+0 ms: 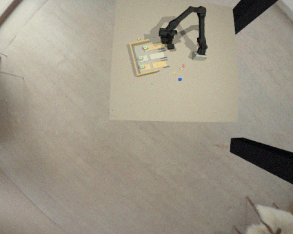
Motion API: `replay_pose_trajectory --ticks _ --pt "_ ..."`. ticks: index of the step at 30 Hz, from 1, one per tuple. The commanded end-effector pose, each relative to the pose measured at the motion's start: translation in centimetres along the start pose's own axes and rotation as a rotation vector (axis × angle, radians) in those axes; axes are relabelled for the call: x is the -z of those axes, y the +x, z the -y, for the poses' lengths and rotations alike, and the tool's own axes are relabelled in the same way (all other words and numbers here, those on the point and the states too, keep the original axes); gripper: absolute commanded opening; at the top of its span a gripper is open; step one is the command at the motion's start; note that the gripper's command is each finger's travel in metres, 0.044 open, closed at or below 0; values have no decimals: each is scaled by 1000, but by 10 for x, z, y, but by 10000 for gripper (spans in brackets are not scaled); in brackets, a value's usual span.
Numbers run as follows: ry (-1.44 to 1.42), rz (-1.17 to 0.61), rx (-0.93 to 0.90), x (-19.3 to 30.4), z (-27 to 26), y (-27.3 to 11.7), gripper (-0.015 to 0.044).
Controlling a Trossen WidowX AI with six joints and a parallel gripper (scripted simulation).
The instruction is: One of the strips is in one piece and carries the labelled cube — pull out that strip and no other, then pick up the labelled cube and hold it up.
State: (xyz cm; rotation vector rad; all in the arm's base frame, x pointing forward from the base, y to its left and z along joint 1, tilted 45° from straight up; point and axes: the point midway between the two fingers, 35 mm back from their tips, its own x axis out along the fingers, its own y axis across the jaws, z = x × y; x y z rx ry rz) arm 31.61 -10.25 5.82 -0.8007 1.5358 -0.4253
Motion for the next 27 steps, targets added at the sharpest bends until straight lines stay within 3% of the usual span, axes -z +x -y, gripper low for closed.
replay_pose_trajectory --ticks 1,27 --pt "-11 -32 -4 14 -1 7 0" --pt "-12 -34 -4 52 -1 7 0"
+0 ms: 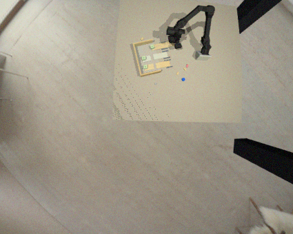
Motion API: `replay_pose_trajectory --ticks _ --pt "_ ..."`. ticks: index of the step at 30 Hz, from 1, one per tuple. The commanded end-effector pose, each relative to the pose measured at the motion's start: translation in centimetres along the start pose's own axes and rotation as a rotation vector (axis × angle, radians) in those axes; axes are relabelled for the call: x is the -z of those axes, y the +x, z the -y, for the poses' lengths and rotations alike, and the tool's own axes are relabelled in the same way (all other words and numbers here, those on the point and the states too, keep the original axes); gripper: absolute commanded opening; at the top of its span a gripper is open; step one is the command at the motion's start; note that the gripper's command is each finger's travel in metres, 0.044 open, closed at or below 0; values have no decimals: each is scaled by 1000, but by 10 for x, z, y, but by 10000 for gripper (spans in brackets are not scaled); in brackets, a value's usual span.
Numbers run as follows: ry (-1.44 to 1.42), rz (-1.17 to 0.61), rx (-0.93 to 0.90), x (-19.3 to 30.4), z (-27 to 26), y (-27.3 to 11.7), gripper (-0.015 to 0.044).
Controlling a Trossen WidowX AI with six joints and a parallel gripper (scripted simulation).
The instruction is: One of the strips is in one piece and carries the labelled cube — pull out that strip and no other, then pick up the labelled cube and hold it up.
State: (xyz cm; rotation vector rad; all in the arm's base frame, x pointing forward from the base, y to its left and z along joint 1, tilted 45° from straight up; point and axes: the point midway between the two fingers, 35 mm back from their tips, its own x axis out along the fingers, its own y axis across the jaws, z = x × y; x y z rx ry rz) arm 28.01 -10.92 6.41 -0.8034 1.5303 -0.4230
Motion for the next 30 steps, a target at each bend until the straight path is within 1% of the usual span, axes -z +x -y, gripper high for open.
replay_pose_trajectory --ticks 1,30 --pt "-11 -40 -5 16 -1 8 0" --pt "-13 -41 -5 53 -2 7 0"
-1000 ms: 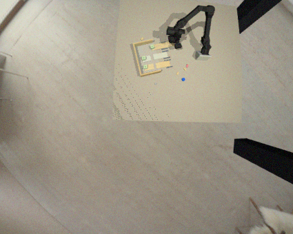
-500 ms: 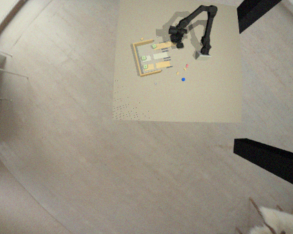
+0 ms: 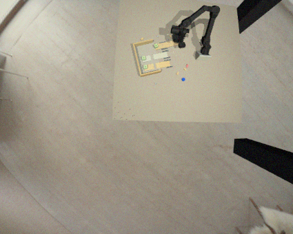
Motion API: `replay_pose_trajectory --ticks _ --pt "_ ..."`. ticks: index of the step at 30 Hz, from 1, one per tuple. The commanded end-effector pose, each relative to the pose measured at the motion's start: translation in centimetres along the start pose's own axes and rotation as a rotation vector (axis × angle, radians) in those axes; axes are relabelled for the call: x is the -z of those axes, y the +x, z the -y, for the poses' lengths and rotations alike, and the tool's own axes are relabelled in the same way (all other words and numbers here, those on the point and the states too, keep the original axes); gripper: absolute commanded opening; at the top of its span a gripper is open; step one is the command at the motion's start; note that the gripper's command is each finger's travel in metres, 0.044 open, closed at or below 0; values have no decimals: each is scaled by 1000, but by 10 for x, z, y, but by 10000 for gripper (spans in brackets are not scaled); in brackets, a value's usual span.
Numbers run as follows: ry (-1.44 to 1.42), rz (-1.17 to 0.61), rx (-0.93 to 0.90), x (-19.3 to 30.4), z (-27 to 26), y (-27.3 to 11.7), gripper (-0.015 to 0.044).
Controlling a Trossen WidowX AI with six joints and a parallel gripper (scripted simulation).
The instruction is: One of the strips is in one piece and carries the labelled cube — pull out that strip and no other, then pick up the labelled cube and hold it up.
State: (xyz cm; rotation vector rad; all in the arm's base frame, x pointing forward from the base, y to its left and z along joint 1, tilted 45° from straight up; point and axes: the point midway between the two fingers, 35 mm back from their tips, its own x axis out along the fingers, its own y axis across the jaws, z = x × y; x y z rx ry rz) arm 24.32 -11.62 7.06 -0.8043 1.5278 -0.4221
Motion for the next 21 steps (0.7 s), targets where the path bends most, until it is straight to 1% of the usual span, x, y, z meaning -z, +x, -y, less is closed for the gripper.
replay_pose_trajectory --ticks 1,21 --pt "-13 -44 -6 17 -2 8 0" --pt "-14 -45 -6 41 -2 7 0"
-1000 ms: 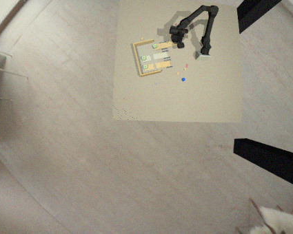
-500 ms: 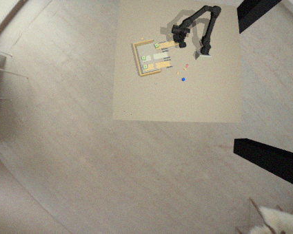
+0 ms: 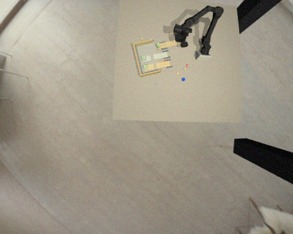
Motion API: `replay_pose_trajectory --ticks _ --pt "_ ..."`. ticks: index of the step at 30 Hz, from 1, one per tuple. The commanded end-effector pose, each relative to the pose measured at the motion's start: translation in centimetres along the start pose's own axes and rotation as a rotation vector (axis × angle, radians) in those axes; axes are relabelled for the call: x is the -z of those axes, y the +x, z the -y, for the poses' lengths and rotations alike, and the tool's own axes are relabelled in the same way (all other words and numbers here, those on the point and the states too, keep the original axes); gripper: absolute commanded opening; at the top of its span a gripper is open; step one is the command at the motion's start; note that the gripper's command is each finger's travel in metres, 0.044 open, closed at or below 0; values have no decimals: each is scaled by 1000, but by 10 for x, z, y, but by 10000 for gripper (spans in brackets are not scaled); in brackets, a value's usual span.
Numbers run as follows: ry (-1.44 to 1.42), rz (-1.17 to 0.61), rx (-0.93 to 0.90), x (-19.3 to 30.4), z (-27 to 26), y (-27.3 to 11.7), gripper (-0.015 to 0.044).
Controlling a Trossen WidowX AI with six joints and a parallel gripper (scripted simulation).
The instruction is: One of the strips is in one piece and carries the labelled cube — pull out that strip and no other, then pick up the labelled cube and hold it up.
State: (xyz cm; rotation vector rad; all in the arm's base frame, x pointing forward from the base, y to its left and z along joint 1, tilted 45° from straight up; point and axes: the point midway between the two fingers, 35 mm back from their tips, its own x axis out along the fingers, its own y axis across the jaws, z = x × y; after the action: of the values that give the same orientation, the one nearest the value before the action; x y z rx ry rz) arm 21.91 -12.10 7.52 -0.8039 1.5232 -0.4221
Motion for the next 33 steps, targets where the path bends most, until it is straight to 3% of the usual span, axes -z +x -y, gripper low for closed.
replay_pose_trajectory --ticks 1,4,9,13,29,33 --pt "-16 -49 -6 17 -3 7 0" --pt "-16 -49 -6 20 -3 7 0" --pt "-13 -40 -10 0 0 -34 0" --pt "-15 -48 -9 0 0 -41 0" --pt "-153 -44 -12 -65 4 -44 420" --pt "-153 -44 -12 -81 5 -45 440"
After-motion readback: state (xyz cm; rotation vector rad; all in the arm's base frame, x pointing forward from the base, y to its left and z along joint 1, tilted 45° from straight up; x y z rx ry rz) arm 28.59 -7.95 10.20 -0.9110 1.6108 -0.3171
